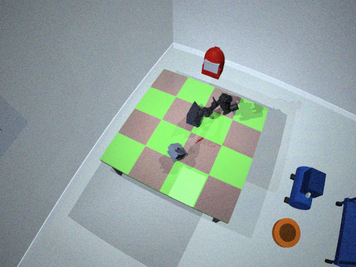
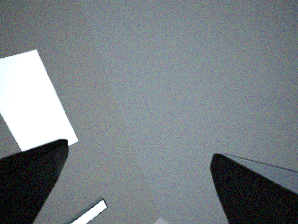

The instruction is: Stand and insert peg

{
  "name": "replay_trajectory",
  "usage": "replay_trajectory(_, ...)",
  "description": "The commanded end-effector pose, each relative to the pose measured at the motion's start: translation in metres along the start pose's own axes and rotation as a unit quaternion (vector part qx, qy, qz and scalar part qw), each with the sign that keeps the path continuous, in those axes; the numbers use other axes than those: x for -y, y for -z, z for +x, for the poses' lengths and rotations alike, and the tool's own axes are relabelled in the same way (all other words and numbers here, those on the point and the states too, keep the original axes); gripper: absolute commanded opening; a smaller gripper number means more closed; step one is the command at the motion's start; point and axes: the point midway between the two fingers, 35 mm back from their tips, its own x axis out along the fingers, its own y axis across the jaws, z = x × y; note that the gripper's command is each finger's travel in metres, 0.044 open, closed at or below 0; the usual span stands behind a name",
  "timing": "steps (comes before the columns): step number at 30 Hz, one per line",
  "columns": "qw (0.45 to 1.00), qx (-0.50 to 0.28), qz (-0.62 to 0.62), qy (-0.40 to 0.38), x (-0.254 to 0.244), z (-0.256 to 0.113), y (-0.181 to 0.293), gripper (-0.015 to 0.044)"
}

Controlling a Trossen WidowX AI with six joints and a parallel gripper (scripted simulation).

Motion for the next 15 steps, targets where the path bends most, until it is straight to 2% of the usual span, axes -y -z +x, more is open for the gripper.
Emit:
replay_trajectory(1, 1.000, -0.001, -0.002, 0.000, 0.000, 0.000, 0.001, 0.0426)
replay_trajectory(2, 1.000, -0.006, -0.010, 0.002, 0.001, 0.000, 0.003, 0.0440)
replay_trajectory(15, 0.973, -0.122, -0.190, 0.039, 0.033, 0.003, 0.064, 0.0440)
